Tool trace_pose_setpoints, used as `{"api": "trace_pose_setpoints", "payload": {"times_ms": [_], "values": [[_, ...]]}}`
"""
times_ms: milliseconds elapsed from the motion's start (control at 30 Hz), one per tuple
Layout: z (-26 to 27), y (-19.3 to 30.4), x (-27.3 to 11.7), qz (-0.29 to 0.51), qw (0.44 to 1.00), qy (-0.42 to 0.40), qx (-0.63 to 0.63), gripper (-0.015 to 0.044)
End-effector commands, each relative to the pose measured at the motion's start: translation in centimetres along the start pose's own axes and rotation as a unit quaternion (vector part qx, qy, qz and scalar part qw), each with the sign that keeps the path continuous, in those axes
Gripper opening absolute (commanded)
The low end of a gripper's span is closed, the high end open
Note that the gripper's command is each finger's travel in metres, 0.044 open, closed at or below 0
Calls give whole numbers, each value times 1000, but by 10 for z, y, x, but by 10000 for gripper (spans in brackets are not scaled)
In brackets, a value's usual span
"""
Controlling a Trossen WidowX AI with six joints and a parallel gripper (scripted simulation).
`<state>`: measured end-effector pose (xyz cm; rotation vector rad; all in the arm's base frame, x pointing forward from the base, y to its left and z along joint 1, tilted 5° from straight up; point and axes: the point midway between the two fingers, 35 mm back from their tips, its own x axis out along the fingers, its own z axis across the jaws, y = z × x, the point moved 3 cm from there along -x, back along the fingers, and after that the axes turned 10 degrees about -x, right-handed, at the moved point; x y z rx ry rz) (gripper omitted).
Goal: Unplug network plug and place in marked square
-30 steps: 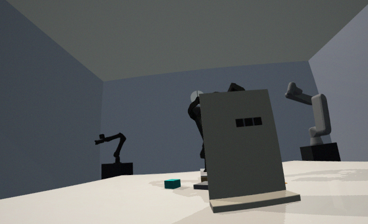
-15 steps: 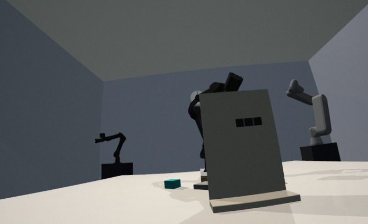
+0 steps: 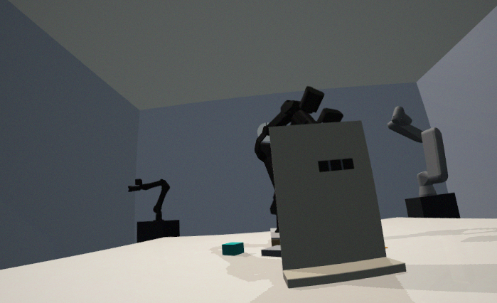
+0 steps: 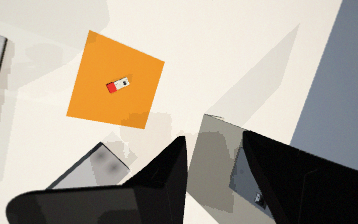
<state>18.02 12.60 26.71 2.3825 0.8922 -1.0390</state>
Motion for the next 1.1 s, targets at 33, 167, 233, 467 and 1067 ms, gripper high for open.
{"api": "trace_pose_setpoints", "payload": {"times_ms": [33,167,233,467,1067], "values": [[-3,0,-5,-1,1000,1,-2,235],[-3,0,-5,-1,1000,1,-2,340],[-3,0,-5,-1,1000,1,-2,392],[-3,0,-5,-1,1000,1,-2,440],[-3,0,-5,-1,1000,1,-2,440]]}}
